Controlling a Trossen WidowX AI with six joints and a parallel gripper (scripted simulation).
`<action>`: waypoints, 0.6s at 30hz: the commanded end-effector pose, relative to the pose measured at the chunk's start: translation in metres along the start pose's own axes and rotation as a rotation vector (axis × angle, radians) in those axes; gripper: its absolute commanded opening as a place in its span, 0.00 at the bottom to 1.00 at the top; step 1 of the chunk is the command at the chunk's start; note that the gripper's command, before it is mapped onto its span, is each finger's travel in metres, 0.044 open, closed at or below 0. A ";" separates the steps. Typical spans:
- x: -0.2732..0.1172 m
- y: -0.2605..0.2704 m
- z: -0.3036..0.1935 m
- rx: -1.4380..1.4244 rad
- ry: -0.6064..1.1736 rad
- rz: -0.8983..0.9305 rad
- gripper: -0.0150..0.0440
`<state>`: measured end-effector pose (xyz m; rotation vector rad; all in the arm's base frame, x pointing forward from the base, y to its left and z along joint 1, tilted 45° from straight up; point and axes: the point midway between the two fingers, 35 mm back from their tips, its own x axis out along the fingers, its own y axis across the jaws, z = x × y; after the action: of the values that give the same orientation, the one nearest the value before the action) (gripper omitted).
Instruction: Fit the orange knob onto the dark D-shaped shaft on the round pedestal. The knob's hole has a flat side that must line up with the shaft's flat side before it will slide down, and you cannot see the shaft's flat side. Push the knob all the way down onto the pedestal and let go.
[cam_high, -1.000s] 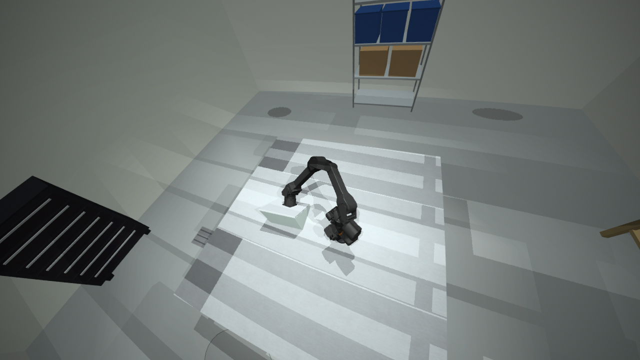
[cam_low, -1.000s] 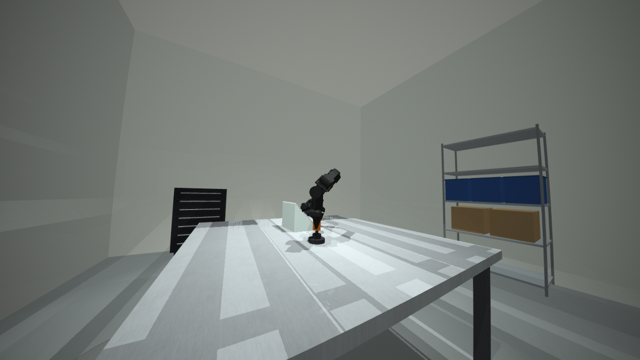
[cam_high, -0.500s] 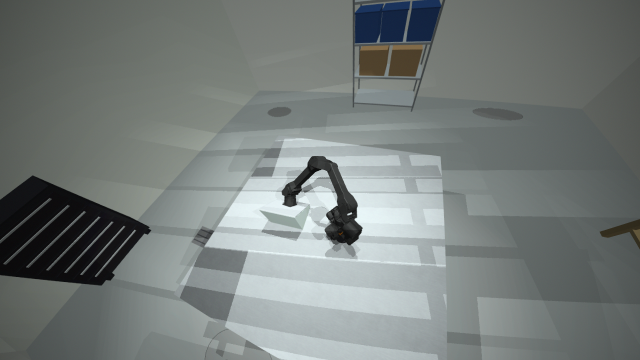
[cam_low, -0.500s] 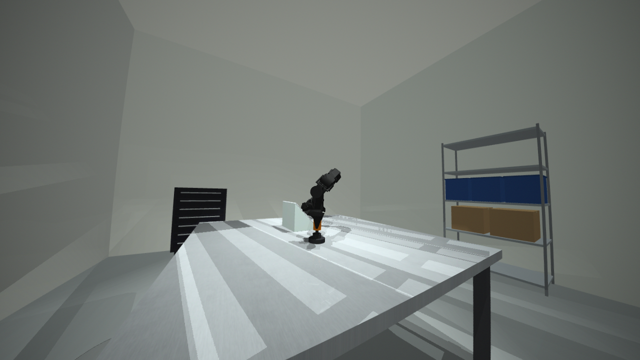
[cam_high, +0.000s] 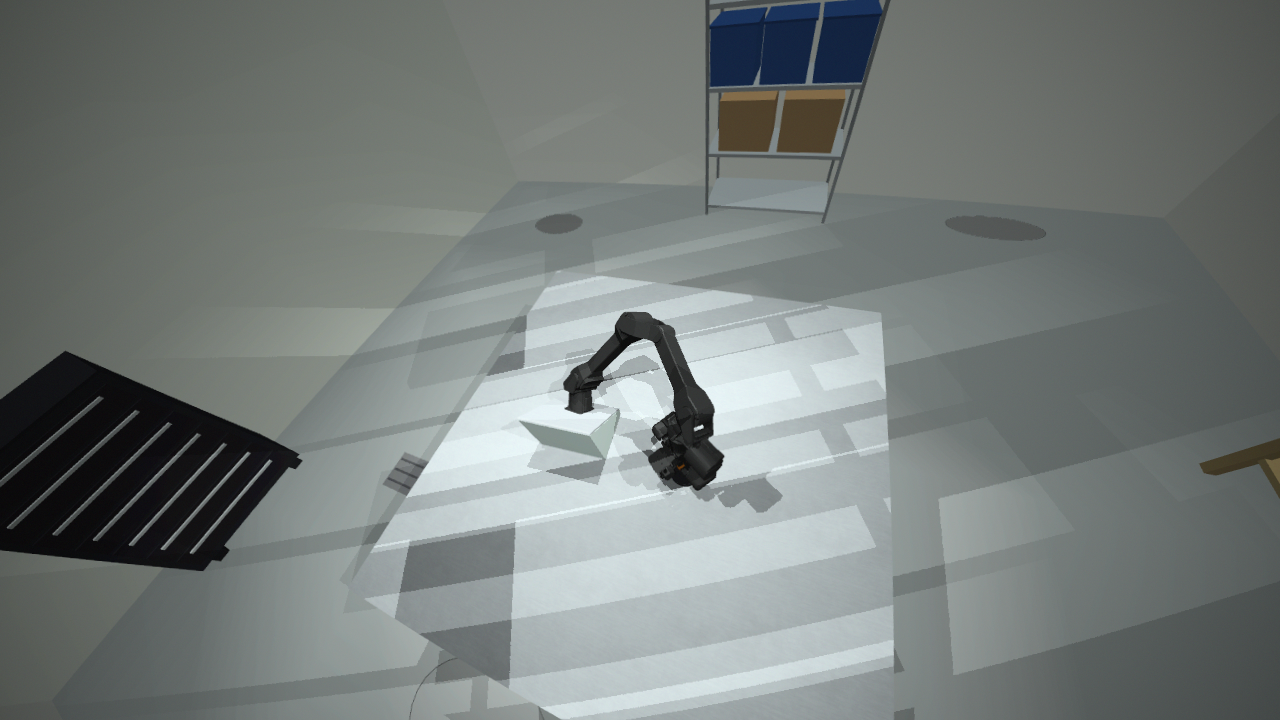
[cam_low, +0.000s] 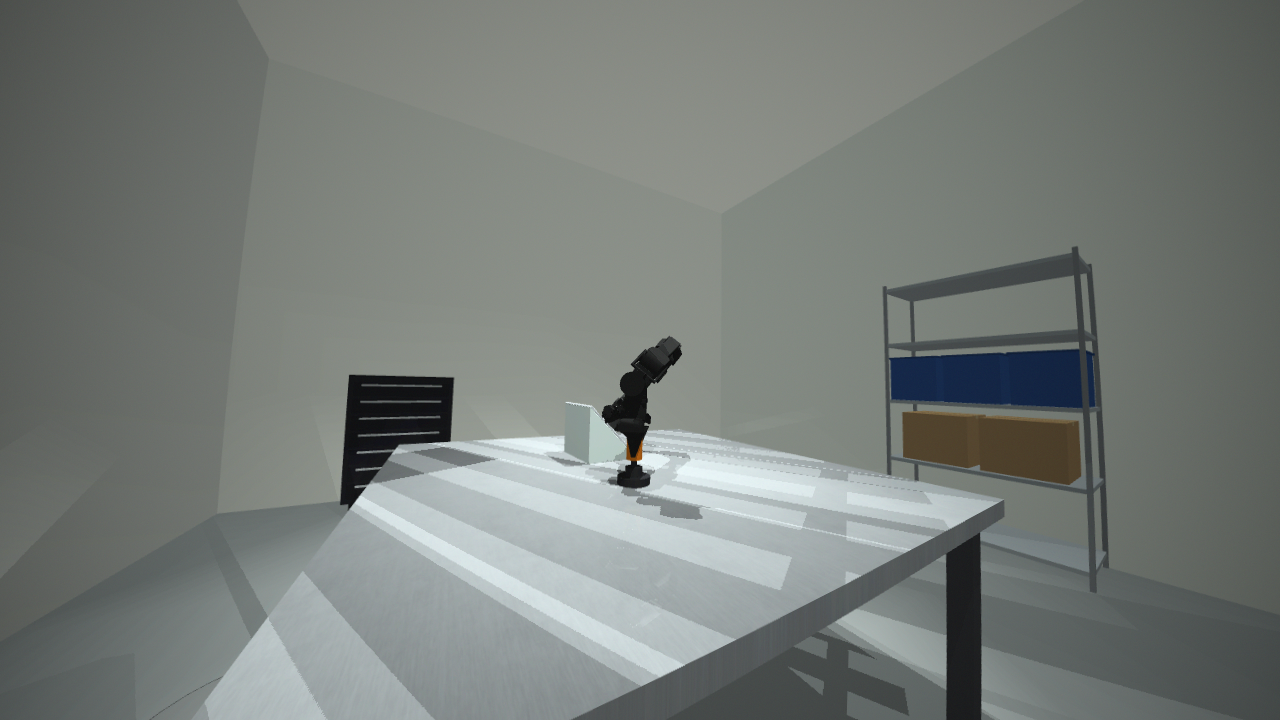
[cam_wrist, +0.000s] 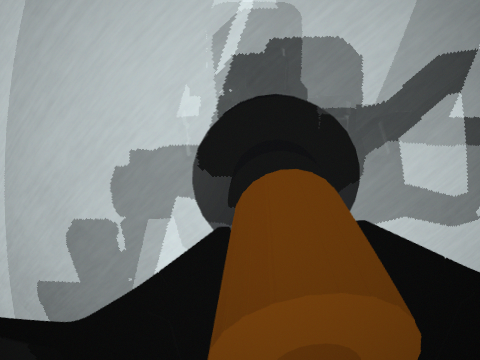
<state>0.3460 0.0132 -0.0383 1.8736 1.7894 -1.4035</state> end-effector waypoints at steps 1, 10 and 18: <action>-0.004 0.001 0.002 0.078 0.002 0.007 0.25; -0.005 0.004 0.004 0.202 0.002 0.007 0.25; -0.004 0.003 0.002 0.202 0.002 0.007 0.25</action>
<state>0.3476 0.0101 -0.0386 1.9656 1.7069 -1.6288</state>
